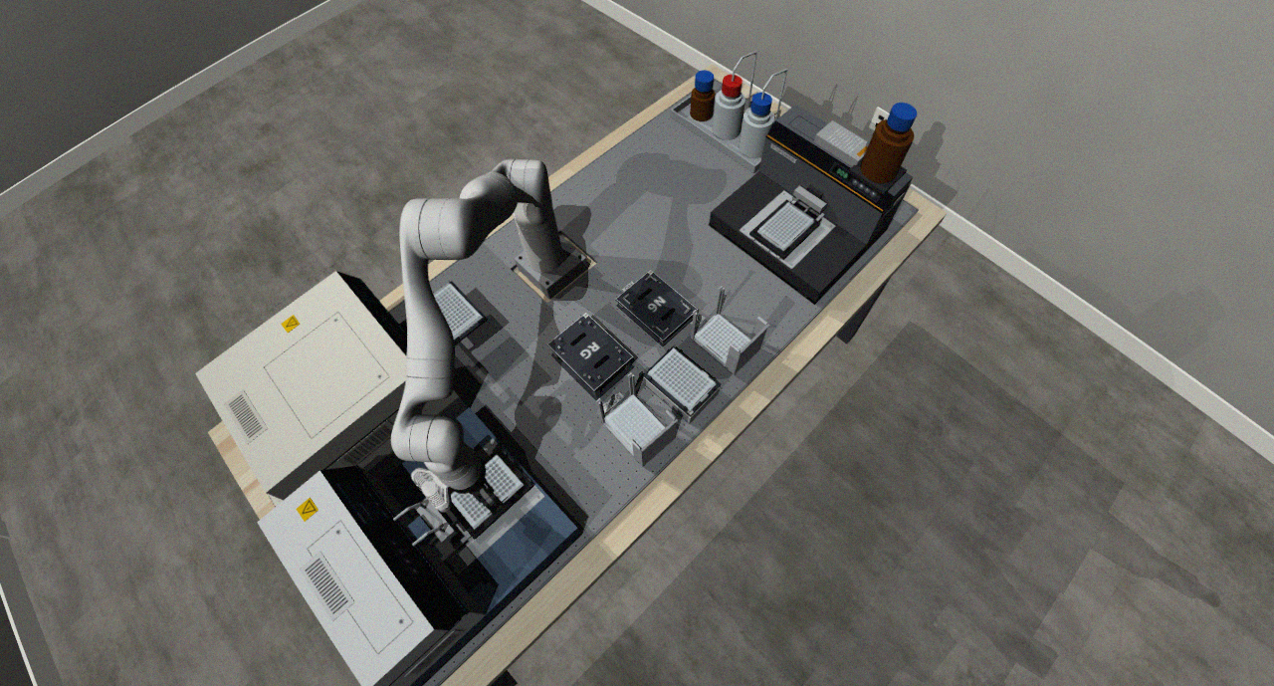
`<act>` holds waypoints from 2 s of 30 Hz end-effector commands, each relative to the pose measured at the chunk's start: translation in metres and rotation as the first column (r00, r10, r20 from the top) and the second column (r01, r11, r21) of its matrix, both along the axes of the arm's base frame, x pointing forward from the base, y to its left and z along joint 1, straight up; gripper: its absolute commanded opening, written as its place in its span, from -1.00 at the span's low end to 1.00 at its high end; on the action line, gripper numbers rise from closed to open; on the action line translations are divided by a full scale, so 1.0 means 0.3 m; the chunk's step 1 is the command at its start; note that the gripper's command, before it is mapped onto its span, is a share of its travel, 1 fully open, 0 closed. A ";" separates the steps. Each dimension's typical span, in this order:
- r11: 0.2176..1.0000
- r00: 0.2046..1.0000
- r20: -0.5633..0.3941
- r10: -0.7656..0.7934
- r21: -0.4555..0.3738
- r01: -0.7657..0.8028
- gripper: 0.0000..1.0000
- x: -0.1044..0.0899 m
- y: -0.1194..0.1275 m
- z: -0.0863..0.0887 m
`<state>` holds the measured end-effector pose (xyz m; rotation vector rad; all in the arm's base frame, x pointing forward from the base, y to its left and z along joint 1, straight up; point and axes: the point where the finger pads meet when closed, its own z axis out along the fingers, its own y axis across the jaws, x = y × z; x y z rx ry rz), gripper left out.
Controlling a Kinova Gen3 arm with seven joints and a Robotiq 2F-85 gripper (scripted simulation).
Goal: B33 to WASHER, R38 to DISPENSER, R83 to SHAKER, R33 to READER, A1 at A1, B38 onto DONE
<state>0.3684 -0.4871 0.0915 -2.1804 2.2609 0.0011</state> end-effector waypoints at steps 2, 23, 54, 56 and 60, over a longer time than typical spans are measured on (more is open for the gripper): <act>1.000 1.000 0.002 0.000 -0.002 0.000 1.00 0.001 -0.002 0.026; 1.000 1.000 0.002 0.000 -0.002 0.000 1.00 0.001 -0.002 0.101; 1.000 1.000 0.002 0.000 -0.002 0.000 1.00 0.001 -0.002 0.230; 1.000 1.000 0.002 0.000 -0.002 0.000 1.00 0.001 -0.002 0.230; 1.000 1.000 0.002 0.000 -0.002 0.000 1.00 0.001 -0.002 0.248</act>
